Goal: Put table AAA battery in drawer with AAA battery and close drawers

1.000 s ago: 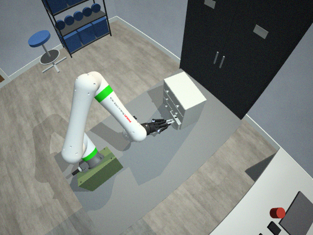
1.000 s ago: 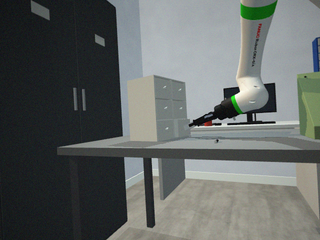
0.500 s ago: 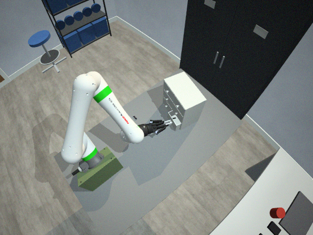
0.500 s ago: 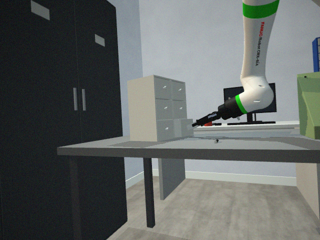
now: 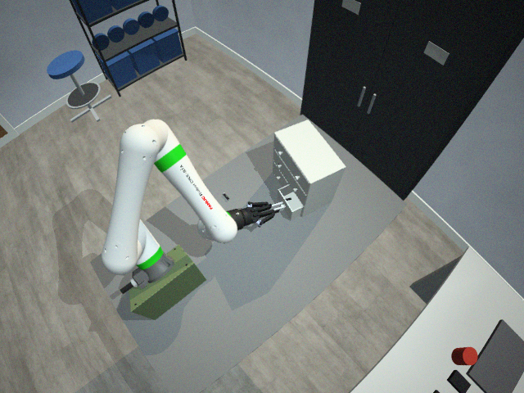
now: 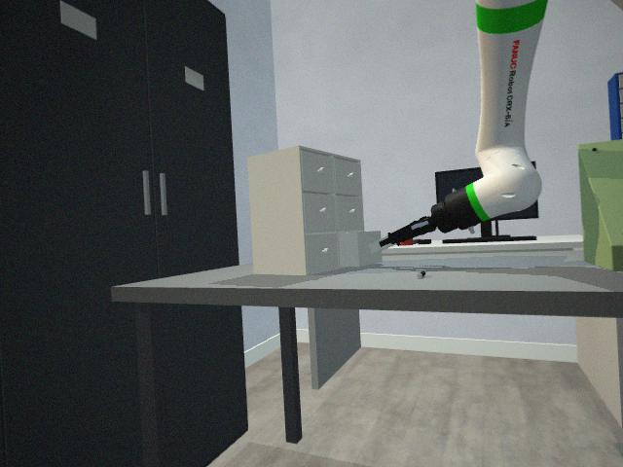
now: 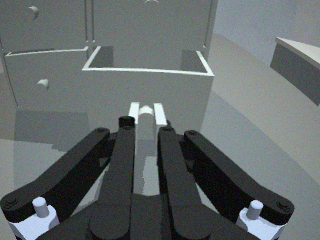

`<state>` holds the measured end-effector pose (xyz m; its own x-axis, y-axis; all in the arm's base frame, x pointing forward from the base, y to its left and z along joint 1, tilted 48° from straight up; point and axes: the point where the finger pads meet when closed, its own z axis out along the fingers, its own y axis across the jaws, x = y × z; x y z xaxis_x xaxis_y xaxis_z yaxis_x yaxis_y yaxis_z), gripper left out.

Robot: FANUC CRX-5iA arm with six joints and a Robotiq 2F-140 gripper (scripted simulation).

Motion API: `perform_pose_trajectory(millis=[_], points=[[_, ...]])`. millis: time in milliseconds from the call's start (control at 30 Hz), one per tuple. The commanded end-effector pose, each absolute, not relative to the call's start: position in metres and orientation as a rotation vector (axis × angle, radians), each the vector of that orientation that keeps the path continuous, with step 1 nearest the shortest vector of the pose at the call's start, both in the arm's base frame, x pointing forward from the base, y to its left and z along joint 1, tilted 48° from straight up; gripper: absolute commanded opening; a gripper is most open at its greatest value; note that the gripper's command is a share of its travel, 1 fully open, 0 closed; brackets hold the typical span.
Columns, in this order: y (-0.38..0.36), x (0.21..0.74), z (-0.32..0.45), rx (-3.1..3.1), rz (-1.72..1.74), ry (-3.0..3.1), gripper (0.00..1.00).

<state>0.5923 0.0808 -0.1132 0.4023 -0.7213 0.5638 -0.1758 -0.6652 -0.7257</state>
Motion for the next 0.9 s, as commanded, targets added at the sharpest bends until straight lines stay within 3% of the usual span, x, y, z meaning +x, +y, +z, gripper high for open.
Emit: perform_pose_trajectory(millis=[0, 867], points=[[0.0808, 0.5893, -0.1127, -2.090, -1.242, 0.762, 0.08], [0.0814, 0.5810, -0.1112, -2.090, -1.242, 0.762, 0.08]])
